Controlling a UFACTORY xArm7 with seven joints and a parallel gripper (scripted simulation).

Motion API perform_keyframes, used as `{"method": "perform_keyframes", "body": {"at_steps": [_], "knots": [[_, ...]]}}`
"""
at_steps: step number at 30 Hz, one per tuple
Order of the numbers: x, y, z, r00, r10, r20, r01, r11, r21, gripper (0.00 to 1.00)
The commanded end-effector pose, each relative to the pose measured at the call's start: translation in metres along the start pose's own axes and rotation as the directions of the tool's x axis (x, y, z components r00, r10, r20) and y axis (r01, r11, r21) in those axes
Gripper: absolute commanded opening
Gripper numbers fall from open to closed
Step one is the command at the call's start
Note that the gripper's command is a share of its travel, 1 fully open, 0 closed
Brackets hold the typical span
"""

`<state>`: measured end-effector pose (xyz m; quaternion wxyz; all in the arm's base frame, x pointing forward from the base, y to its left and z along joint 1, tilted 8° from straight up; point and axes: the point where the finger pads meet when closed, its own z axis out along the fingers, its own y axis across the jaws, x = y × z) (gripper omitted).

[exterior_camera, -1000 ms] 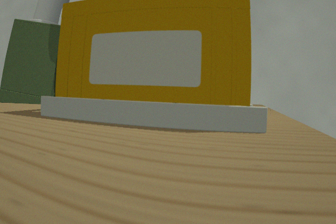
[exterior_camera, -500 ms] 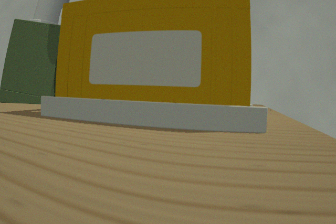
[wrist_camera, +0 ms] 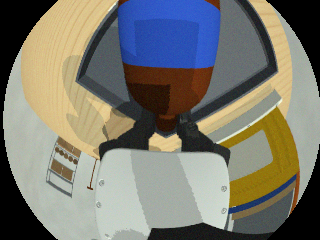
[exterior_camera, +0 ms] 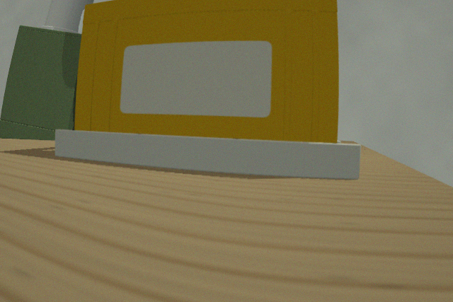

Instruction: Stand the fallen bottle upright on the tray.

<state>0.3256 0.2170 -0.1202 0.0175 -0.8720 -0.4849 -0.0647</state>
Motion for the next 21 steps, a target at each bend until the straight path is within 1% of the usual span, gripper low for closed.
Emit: {"method": "perform_keyframes", "body": {"at_steps": [1, 21], "knots": [[0.001, 0.001, -0.002, 1.000, 0.000, -0.003, 0.000, 1.000, -0.002, 0.00], [0.001, 0.001, -0.014, 1.000, 0.000, -0.003, 0.000, 1.000, -0.002, 0.00]]}}
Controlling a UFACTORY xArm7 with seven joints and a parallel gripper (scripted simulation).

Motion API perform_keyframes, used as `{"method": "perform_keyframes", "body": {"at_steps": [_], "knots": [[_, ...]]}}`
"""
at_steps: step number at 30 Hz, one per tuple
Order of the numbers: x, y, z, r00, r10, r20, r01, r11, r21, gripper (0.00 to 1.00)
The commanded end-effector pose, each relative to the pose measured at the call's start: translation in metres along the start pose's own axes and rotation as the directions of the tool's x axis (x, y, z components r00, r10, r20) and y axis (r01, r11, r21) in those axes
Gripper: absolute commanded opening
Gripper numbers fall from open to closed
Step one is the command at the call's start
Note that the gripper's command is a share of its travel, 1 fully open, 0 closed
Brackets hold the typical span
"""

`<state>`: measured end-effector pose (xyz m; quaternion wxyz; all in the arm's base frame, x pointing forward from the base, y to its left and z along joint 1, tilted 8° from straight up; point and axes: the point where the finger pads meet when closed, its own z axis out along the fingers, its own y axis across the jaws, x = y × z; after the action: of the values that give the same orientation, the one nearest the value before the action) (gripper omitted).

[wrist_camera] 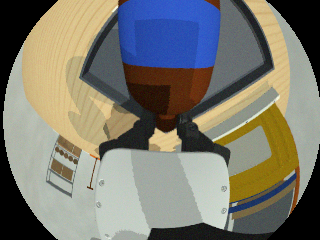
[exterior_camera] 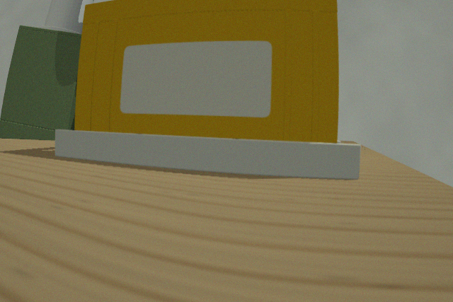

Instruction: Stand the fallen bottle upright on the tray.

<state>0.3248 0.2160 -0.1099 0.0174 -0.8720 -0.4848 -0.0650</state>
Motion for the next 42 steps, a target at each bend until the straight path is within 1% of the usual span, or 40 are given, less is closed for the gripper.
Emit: {"method": "perform_keyframes", "body": {"at_steps": [1, 19, 42], "knots": [[0.001, 0.001, -0.004, 1.000, 0.000, -0.003, 0.000, 1.000, -0.001, 0.00], [0.001, 0.001, -0.022, 1.000, 0.000, -0.003, 0.000, 1.000, -0.001, 0.00], [0.001, 0.001, -0.058, 1.000, 0.000, -0.003, 0.000, 1.000, -0.001, 0.00]]}}
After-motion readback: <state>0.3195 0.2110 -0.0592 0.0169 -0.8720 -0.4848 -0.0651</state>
